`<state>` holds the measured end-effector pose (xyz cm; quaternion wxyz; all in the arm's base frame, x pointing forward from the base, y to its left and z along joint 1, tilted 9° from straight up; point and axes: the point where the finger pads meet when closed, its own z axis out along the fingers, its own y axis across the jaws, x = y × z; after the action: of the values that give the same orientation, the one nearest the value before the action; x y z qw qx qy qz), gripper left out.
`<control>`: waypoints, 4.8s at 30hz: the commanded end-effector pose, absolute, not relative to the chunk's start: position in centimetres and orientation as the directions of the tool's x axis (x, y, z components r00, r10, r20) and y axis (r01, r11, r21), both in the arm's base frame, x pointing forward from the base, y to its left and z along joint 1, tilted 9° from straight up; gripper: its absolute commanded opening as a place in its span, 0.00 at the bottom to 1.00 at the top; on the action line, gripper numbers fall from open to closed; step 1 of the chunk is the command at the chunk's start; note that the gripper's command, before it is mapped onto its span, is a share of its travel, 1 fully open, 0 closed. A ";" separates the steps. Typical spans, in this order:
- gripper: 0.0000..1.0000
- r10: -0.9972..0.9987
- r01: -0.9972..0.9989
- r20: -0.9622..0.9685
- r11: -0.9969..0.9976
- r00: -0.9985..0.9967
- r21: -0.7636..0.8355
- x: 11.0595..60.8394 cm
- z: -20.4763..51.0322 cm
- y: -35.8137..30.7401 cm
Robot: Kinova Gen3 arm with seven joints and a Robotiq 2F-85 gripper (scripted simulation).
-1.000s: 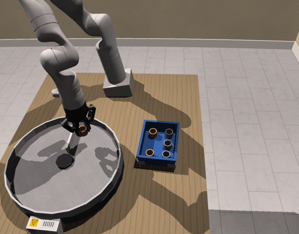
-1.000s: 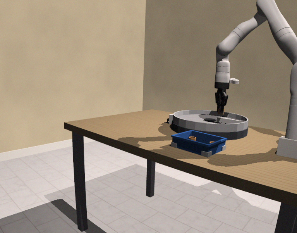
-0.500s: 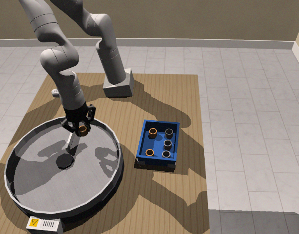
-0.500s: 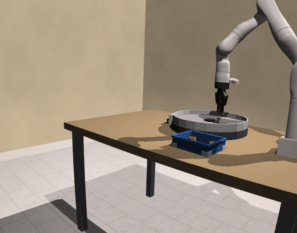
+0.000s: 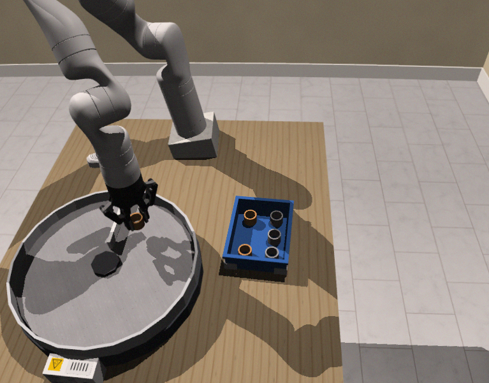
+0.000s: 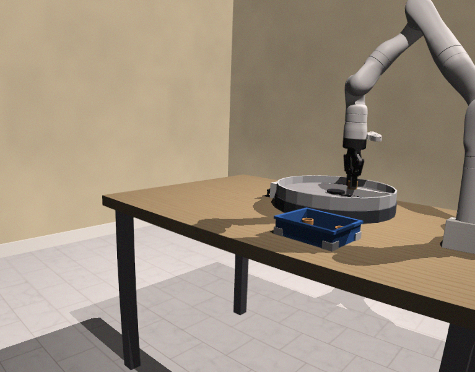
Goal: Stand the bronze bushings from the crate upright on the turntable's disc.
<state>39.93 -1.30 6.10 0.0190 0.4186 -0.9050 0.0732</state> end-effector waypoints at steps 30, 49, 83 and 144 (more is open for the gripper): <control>0.00 -0.757 -0.763 0.098 0.637 -0.646 -0.112 39.8 5.9 -1.2; 0.00 -0.757 -0.763 0.098 0.637 -0.646 -0.112 39.9 4.2 -1.4; 0.00 -0.757 -0.763 0.098 0.637 -0.646 -0.112 39.9 3.3 -1.5; 0.00 -0.757 -0.763 0.098 0.637 -0.646 -0.112 39.9 2.7 -1.6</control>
<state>39.85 -1.64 2.65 0.0215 0.4201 -0.9044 0.0713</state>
